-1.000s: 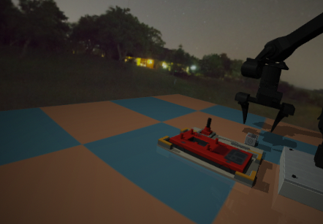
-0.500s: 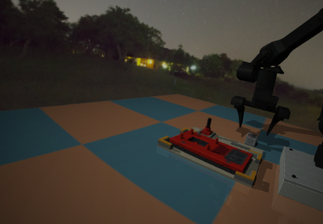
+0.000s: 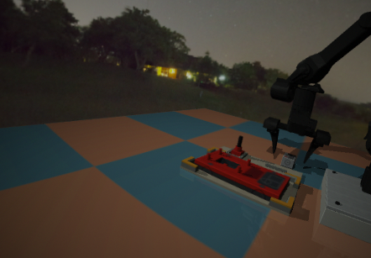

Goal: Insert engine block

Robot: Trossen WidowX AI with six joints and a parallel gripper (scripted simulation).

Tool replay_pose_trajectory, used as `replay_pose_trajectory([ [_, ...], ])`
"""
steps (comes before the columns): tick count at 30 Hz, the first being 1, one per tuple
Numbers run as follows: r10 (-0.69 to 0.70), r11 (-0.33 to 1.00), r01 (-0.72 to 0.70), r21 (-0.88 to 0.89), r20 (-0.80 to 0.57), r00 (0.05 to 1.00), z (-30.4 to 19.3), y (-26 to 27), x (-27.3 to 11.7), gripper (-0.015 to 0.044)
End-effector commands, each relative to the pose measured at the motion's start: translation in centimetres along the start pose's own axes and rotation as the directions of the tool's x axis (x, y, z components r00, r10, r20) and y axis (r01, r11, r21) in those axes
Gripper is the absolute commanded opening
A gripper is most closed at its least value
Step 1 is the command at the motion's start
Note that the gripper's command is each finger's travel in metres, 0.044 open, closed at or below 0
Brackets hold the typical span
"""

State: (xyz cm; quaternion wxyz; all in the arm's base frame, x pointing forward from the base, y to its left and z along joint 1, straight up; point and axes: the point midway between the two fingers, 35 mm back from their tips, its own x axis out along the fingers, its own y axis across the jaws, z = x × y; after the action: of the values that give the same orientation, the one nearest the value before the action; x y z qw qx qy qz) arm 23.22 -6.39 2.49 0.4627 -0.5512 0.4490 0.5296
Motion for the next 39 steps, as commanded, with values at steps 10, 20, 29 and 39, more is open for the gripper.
replay_pose_trajectory([
  [10, 0.007, 1.000, -0.007, 0.004, -0.001, 1.000, 0.0, 0.2, 0.5, 0.0204],
  [20, 0.007, 1.000, -0.007, 0.004, -0.001, 1.000, 0.0, 0.2, 0.5, 0.0078],
  [29, 0.006, 1.000, -0.006, 0.004, -0.001, 1.000, -0.2, -0.3, -1.6, 0.0000],
  [39, 0.006, 1.000, -0.006, 0.004, -0.001, 1.000, -0.3, -0.6, -4.7, 0.0000],
])
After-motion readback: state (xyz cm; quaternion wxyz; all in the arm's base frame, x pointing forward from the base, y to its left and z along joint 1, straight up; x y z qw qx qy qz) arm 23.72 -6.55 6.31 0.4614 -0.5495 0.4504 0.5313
